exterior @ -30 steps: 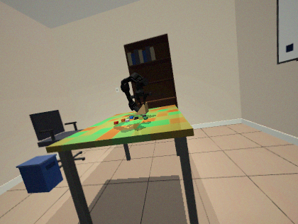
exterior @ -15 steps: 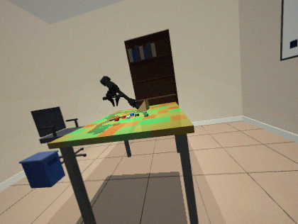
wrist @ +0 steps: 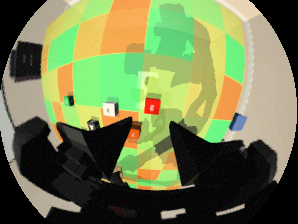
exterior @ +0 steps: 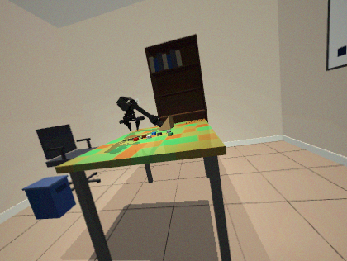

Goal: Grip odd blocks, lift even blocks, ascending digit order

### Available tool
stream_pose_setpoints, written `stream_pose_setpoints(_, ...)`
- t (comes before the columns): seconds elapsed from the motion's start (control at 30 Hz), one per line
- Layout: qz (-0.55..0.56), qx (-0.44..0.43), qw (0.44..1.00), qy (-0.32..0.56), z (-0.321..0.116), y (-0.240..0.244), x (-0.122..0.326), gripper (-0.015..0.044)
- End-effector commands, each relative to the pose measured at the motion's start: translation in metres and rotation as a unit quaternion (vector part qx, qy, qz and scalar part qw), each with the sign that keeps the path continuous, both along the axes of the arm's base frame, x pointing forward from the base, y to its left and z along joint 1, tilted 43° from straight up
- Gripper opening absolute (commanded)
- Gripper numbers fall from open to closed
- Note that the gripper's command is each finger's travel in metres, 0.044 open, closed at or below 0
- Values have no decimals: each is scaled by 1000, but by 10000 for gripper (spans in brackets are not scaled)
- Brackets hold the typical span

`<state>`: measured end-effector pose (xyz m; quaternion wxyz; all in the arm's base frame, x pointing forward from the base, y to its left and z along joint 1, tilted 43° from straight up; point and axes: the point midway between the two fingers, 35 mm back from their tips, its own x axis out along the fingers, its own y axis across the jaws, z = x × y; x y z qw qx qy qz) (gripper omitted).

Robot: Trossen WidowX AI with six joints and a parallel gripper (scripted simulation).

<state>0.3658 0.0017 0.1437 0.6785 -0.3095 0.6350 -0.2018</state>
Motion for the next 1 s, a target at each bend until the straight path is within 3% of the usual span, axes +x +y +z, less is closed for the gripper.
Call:
stream_pose_setpoints(0.0,-9,-2,1000,9,-23,-24,-2,356)
stream_pose_setpoints(0.07,-9,-2,1000,9,-23,-24,-2,400)
stream_pose_setpoints(0.9,-9,-3,1000,8,-49,-49,1,400)
stream_pose_setpoints(0.97,-9,-3,1000,8,-49,-49,1,348)
